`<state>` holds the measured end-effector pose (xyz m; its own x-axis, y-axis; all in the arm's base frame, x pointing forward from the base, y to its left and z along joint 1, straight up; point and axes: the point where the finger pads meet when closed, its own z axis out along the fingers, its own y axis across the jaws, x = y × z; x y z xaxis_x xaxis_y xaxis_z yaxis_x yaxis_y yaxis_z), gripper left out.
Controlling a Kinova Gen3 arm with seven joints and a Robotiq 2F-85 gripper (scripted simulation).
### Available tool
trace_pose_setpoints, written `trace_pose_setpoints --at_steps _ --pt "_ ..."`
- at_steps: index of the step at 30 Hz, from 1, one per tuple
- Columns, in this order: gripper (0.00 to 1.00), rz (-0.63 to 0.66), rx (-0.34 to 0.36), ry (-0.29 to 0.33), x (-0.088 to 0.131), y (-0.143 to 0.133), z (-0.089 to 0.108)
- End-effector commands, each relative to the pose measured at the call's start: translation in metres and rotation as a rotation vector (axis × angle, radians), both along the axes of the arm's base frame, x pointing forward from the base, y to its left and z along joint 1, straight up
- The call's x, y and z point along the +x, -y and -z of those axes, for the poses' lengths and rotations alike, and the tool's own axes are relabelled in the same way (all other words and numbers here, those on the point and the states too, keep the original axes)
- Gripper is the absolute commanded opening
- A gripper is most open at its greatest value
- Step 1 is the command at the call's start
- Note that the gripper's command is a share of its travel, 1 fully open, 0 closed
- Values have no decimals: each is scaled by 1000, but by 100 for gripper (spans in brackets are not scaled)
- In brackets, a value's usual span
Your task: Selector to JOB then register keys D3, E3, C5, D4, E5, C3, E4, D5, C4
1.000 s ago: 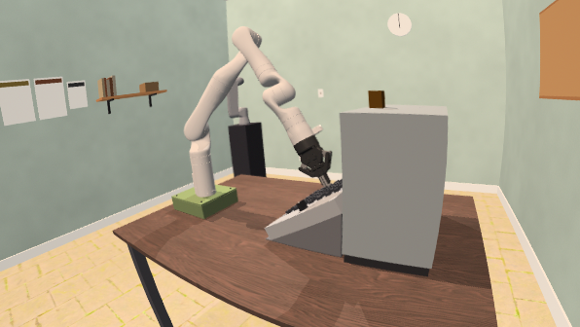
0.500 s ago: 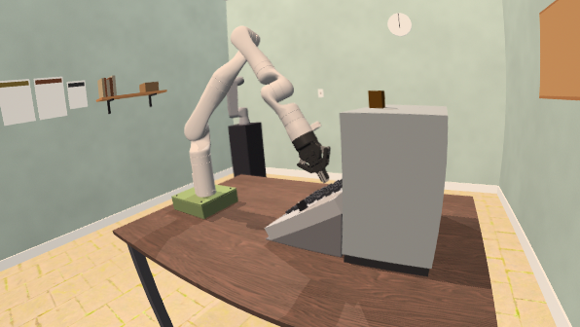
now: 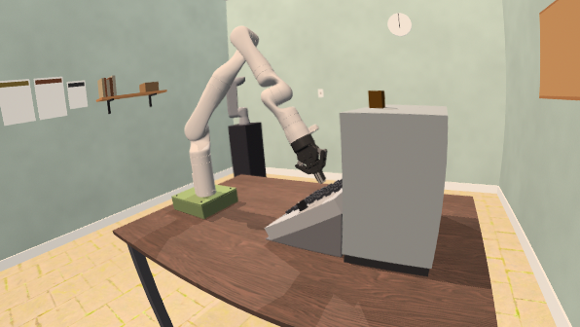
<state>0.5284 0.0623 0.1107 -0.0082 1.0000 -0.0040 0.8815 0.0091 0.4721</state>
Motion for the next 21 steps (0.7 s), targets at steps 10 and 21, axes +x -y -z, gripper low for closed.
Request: trace_pose_setpoints --at_steps 10,21 --pt "10 -8 -1 10 -5 -10 4" --pt "10 -7 0 12 3 -10 15"
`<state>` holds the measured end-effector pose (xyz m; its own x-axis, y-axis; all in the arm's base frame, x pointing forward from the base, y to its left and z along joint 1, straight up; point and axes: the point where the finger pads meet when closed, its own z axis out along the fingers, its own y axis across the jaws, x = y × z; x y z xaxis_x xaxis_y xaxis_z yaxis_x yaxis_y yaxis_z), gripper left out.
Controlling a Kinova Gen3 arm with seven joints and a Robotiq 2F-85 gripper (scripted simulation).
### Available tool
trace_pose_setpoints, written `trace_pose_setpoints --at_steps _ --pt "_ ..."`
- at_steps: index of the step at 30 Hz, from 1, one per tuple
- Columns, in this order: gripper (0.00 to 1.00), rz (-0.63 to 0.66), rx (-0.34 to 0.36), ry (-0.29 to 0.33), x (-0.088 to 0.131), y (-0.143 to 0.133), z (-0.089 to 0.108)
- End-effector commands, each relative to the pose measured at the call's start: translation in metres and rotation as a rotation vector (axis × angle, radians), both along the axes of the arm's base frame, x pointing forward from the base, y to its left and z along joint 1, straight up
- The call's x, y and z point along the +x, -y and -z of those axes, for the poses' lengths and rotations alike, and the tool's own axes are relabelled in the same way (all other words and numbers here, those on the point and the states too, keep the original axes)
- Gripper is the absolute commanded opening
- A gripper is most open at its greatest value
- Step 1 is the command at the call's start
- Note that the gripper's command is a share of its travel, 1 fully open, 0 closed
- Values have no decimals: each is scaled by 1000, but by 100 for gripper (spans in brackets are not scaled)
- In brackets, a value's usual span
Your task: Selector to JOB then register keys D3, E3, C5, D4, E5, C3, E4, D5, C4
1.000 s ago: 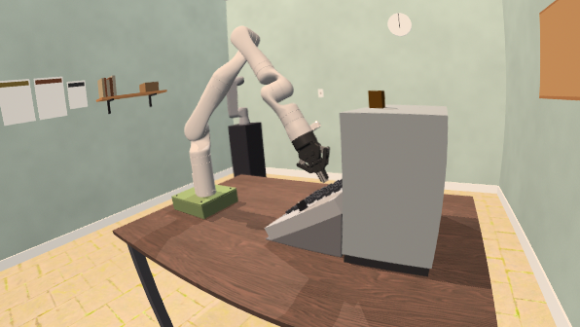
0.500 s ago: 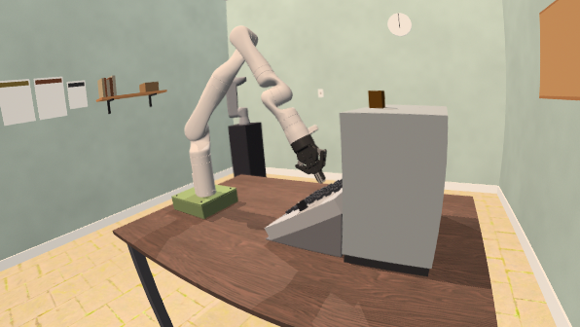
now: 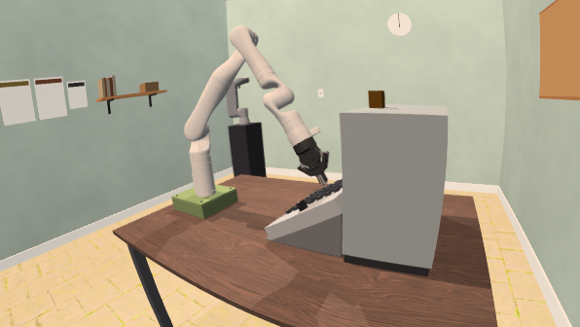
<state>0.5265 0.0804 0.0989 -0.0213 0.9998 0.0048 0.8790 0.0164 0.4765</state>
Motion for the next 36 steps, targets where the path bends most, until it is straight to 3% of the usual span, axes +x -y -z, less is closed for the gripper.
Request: trace_pose_setpoints --at_steps 1,36 --pt "10 6 -9 6 5 8 5" --pt "10 5 -9 5 7 8 9"
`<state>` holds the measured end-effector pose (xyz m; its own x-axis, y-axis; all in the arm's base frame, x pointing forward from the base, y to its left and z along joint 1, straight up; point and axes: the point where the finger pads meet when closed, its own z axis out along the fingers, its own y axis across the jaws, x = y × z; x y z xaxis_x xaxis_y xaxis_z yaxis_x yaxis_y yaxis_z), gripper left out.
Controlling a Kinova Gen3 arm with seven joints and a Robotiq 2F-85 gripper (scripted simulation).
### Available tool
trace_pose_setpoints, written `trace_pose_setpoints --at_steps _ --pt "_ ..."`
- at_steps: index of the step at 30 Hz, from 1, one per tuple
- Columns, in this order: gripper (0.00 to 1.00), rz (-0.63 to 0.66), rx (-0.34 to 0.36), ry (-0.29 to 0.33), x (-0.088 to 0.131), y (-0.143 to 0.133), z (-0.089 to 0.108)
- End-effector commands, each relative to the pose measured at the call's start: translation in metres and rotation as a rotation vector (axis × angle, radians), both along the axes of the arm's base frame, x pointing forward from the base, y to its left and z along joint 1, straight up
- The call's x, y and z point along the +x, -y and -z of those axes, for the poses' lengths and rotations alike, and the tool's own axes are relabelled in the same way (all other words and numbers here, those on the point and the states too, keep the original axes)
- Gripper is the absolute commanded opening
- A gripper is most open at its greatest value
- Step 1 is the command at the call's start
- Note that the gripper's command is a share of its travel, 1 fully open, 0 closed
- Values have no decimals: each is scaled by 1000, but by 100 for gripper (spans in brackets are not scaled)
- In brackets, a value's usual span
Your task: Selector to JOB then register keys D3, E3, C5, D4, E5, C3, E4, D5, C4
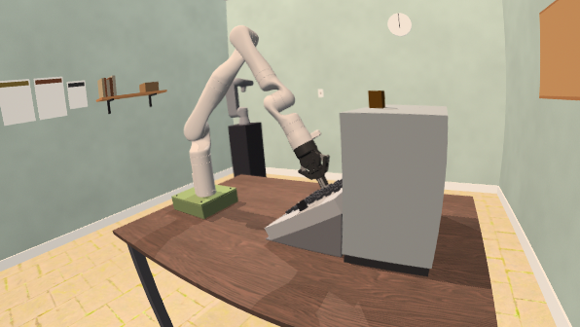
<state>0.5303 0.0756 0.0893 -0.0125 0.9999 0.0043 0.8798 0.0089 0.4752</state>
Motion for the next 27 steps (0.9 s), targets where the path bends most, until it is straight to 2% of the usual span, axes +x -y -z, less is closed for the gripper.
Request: trace_pose_setpoints --at_steps 1,27 --pt "10 -4 -9 7 3 3 0" --pt "10 -4 -9 7 8 3 7"
